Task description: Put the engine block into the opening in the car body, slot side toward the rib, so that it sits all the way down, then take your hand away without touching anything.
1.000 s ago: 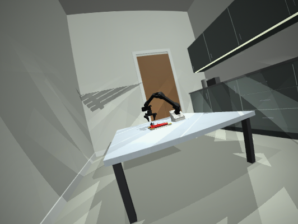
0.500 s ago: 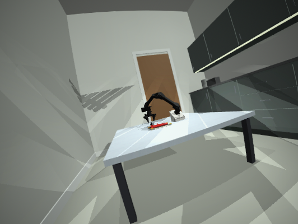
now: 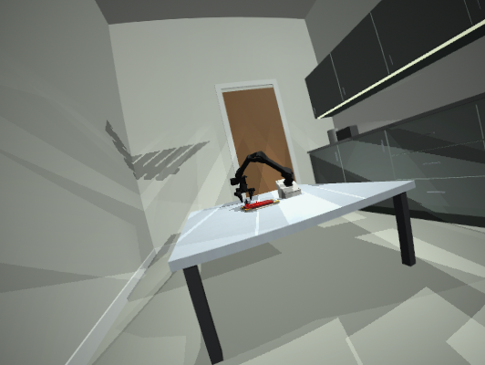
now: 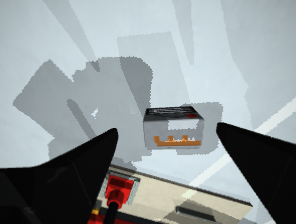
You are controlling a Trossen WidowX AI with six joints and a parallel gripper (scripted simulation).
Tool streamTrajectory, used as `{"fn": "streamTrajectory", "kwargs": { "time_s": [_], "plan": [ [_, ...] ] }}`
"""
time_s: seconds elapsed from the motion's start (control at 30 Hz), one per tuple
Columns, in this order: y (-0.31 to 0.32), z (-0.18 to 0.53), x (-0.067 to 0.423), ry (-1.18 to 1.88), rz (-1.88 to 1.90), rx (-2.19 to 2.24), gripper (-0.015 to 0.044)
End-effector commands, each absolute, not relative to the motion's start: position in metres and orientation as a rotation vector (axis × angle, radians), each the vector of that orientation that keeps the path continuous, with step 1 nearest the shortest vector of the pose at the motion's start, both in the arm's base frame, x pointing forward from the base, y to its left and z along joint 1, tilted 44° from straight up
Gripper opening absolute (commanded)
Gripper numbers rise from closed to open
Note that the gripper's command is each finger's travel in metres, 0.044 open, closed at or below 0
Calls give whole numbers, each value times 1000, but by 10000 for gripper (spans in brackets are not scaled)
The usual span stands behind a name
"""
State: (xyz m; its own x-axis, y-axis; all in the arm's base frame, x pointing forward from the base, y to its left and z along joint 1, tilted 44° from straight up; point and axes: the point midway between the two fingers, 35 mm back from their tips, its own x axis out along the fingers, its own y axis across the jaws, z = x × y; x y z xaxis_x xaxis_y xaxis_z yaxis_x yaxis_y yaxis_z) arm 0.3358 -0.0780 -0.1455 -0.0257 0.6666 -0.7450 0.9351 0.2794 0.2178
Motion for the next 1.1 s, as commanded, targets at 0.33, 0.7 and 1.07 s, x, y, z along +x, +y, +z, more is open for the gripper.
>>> {"fn": "streamTrajectory", "kwargs": {
  "time_s": [0.33,0.7,1.07],
  "plan": [
    [-66,-158,329,1788,-437,1471,414],
    [-66,-158,329,1788,-437,1471,223],
    [-76,-149,332,1787,-439,1470,12]
  ]
}}
